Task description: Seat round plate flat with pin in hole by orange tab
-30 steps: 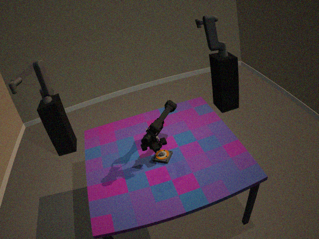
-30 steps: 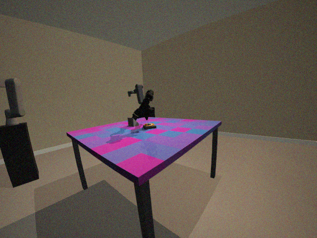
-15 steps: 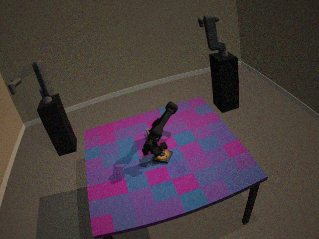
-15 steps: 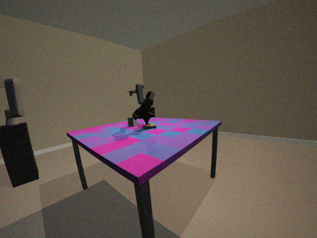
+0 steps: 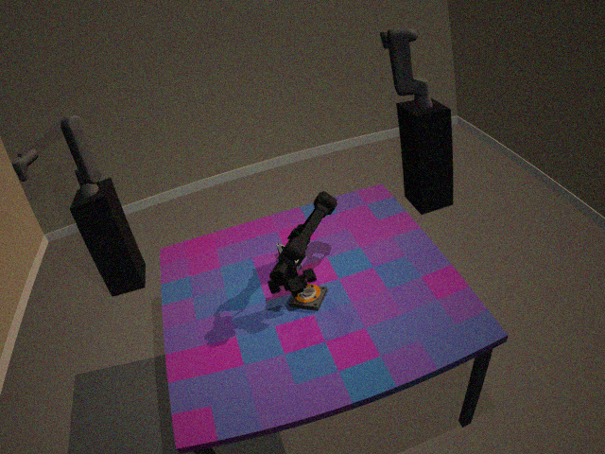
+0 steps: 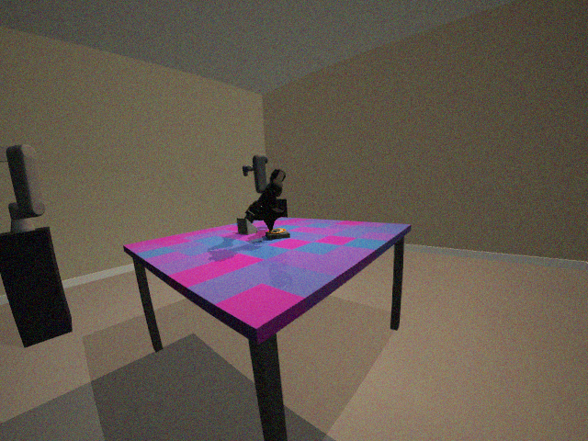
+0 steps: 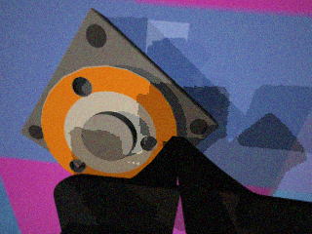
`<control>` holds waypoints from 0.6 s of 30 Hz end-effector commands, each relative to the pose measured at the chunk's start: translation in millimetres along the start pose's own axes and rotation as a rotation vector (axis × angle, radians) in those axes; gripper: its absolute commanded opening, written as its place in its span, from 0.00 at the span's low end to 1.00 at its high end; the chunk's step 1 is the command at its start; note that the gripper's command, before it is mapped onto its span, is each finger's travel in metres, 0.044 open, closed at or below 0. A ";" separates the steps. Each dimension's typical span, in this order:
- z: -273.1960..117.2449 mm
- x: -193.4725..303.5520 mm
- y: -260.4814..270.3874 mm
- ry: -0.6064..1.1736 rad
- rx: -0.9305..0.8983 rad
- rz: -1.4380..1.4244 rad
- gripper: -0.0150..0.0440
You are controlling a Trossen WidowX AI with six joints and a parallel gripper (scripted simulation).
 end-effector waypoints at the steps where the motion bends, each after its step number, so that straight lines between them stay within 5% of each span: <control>1: 2.9 6.3 -1.9 0.011 0.001 0.001 0.25; 18: 3.0 16.1 -3.4 0.012 0.001 0.001 0.25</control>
Point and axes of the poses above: the point midway between the two fingers, 35 mm back from their tips, its own z axis out along the fingers, its own y axis across the jaws, x = y × z, the point moved 10 cm from there along -z, back along the fingers, and after that the axes turned 15 degrees about z, right-handed, at the moved point
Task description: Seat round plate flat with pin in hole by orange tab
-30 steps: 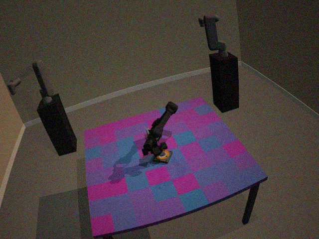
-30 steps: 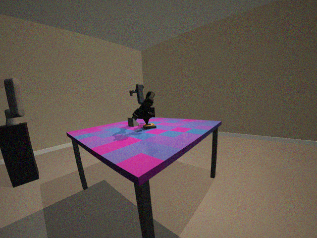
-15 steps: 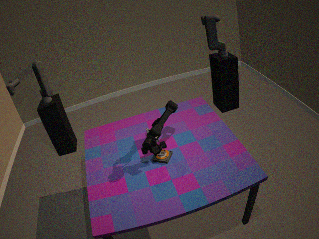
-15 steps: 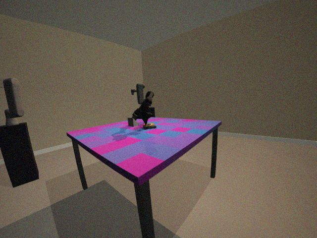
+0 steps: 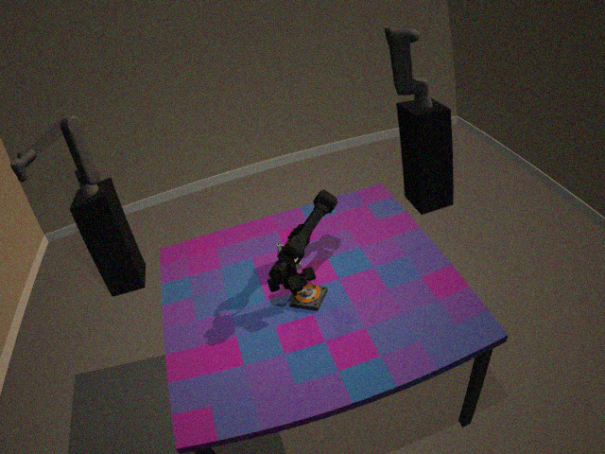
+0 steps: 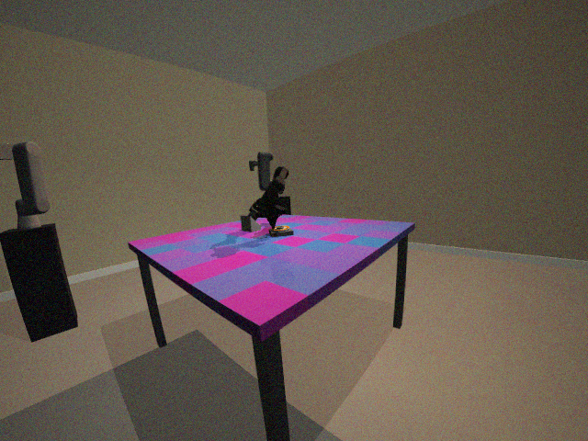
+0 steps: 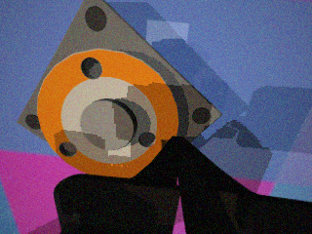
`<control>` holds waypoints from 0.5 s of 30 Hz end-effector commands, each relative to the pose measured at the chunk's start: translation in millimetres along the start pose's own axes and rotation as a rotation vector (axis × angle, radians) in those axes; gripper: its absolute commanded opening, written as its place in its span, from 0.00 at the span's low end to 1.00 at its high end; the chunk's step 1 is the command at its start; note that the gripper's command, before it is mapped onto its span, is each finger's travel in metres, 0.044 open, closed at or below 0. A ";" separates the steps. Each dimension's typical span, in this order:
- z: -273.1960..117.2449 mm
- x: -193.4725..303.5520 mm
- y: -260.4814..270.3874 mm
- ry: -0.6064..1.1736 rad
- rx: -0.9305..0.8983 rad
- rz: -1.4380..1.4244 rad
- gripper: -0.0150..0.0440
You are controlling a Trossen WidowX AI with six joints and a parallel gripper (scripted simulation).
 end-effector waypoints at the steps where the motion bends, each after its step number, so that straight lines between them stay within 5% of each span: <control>1: 2.9 6.8 -1.1 0.016 -0.001 0.005 0.25; 15: 2.7 18.2 -0.3 0.016 -0.001 0.005 0.25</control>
Point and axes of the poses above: the point midway between the two fingers, 35 mm back from their tips, its own z axis out along the fingers, its own y axis across the jaws, x = y × z, the point moved 10 cm from there along -z, back along the fingers, and after that the axes turned 15 degrees about z, right-handed, at the moved point
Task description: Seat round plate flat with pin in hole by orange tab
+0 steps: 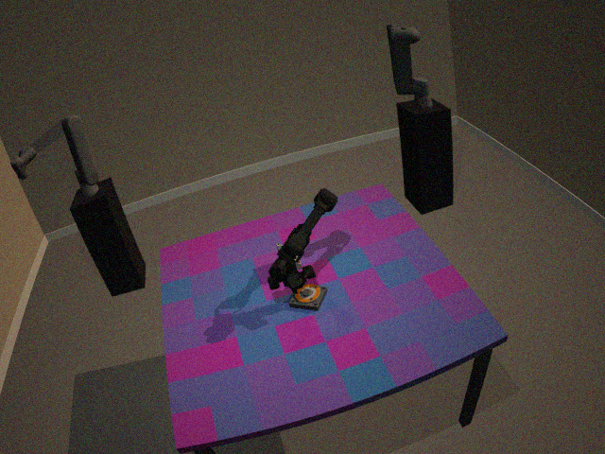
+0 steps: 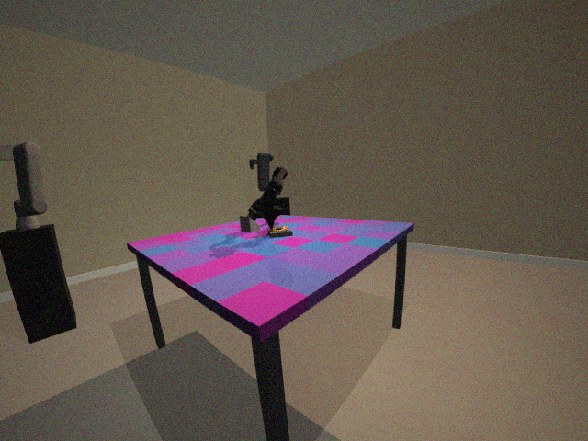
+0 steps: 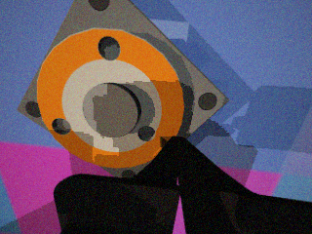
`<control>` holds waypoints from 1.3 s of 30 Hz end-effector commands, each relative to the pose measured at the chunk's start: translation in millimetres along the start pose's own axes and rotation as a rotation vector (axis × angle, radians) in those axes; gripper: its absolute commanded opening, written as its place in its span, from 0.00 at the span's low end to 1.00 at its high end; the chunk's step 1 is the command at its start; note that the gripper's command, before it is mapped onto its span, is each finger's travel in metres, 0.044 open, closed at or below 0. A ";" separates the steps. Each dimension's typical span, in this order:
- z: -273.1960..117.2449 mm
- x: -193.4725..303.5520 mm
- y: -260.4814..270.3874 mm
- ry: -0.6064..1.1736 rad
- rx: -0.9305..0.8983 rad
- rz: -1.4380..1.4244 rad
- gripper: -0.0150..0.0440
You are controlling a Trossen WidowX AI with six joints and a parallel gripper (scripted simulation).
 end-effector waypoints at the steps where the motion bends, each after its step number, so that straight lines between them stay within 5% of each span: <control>1: 3.2 7.1 0.5 0.016 -0.002 0.003 0.25; 39: -0.2 35.9 18.2 0.018 -0.003 0.004 0.25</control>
Point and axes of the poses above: the point midway between the two fingers, 35 mm back from their tips, its own z axis out along the fingers, its own y axis across the jaws, x = y × z, the point moved 10 cm from there along -z, back along the fingers, and after that the axes turned 15 degrees about z, right-handed, at the moved point
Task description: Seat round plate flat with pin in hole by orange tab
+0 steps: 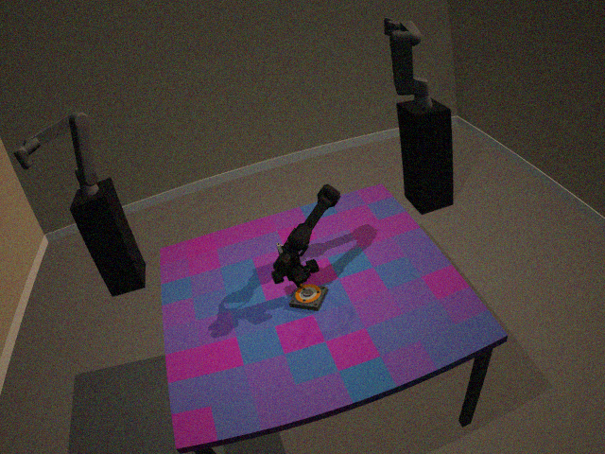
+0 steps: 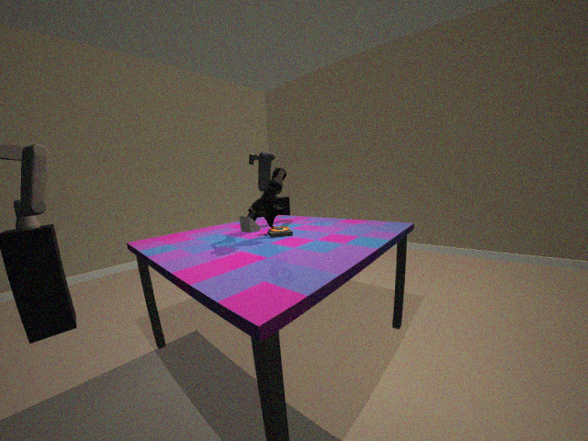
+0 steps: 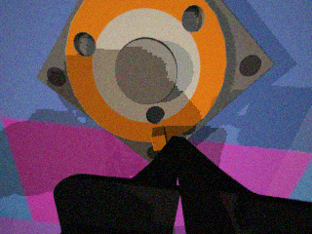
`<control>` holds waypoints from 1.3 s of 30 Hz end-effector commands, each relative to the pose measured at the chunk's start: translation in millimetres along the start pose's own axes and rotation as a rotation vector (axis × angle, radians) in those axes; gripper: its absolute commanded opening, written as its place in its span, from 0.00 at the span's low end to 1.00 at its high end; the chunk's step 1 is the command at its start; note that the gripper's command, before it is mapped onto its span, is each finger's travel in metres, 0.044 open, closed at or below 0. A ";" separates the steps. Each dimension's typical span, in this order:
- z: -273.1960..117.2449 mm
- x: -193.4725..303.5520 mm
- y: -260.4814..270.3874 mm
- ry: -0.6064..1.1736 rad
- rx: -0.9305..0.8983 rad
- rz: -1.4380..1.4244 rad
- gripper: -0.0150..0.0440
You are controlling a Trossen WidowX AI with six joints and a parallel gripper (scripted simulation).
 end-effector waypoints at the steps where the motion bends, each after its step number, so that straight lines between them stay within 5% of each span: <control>1: 1.3 5.0 3.0 0.008 -0.010 0.012 0.25; 39: -0.5 15.8 36.6 0.009 -0.012 0.013 0.25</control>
Point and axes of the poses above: the point midway between the two fingers, 35 mm back from their tips, its own z axis out along the fingers, its own y axis across the jaws, x = y × z, the point moved 10 cm from there along -z, back along the fingers, and after that the axes turned 15 degrees about z, right-handed, at the moved point
